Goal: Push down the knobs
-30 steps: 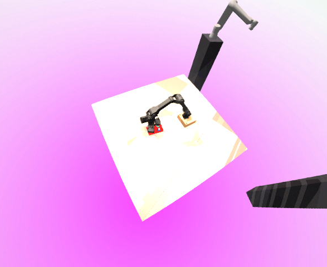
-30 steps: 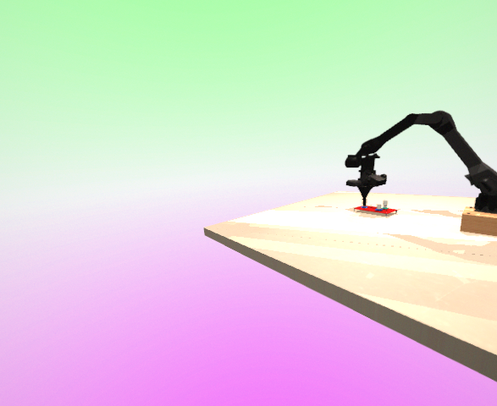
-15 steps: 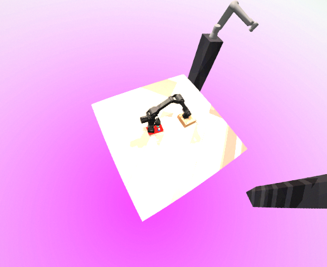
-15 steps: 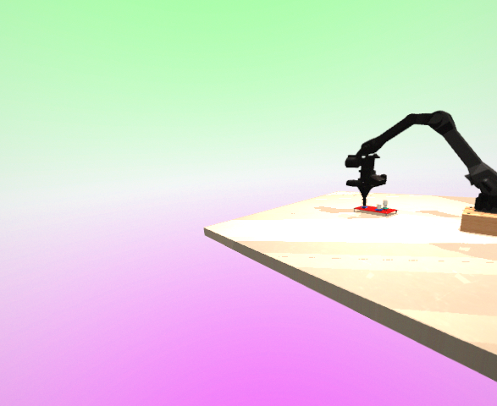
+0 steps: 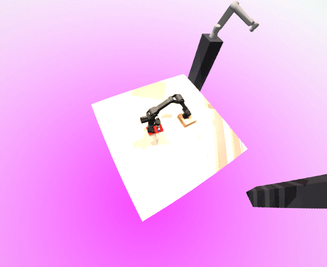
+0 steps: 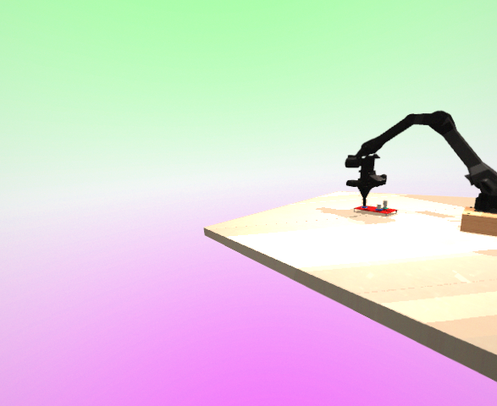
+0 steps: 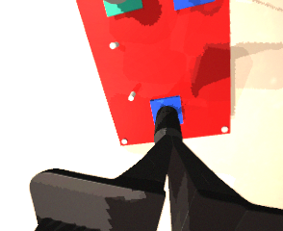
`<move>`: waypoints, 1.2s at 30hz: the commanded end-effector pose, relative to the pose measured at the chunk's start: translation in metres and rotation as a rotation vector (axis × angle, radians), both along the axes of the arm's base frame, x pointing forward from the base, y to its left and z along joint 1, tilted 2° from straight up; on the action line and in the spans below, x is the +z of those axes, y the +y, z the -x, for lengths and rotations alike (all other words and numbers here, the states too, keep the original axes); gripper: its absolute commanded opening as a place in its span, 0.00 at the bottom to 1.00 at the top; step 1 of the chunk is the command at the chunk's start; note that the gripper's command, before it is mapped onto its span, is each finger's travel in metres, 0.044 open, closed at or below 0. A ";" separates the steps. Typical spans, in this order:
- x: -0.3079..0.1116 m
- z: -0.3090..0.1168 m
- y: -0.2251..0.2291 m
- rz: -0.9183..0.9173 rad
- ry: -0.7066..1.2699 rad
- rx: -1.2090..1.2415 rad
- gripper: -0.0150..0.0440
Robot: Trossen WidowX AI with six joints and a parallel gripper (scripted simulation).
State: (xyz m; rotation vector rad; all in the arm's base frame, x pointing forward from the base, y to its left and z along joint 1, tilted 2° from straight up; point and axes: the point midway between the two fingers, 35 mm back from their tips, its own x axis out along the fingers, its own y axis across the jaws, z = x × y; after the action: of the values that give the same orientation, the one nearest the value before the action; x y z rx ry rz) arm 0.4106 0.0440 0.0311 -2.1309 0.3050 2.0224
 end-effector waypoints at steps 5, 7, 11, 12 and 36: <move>-0.032 -0.004 -0.001 0.007 0.031 0.002 0.25; -0.032 -0.004 -0.001 0.007 0.031 0.002 0.25; -0.032 -0.004 -0.001 0.007 0.031 0.002 0.25; -0.032 -0.004 -0.001 0.007 0.031 0.002 0.25; -0.030 -0.004 -0.001 0.007 0.031 0.002 0.25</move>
State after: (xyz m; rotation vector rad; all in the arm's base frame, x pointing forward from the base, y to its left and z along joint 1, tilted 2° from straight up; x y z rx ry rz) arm 0.4107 0.0439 0.0293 -2.1307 0.3051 2.0228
